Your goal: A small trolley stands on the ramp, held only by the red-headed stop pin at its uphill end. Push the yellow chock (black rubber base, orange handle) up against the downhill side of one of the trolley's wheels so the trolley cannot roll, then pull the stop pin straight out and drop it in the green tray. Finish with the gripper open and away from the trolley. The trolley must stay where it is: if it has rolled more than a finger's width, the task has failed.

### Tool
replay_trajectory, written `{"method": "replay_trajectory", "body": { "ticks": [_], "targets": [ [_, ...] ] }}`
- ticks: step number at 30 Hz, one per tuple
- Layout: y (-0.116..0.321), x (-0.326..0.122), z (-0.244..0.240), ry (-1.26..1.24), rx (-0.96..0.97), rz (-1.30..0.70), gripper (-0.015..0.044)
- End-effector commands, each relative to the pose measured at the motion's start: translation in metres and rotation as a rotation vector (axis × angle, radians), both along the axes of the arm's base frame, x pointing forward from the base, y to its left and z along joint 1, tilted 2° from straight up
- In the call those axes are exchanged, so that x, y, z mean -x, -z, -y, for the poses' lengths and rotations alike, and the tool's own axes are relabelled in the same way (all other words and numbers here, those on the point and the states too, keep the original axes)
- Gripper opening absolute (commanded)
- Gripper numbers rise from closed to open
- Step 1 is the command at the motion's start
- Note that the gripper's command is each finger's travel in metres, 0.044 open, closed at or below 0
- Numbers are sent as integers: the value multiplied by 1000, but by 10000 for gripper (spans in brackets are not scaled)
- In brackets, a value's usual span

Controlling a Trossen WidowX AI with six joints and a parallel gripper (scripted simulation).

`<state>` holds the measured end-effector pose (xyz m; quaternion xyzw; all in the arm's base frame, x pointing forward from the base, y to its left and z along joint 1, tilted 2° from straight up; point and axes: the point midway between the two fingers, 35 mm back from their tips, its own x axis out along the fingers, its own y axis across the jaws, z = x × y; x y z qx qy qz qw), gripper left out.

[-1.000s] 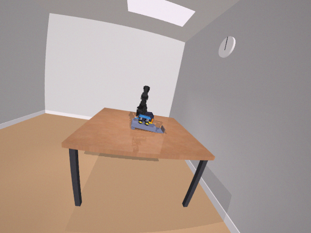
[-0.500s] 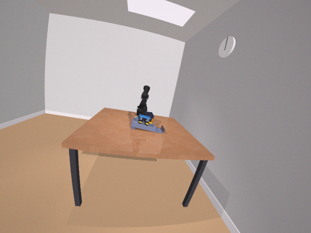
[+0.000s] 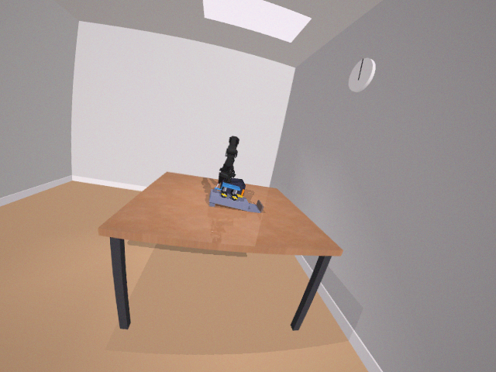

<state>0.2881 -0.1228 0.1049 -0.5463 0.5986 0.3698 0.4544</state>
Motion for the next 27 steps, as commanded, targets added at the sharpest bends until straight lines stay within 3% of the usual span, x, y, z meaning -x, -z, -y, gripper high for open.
{"method": "replay_trajectory", "body": {
  "ticks": [1, 27],
  "targets": [
    [-5, 0, 1, 6, 9, 7, 0],
    [-17, -1, 1, 6, 9, 7, 0]
  ]
}}
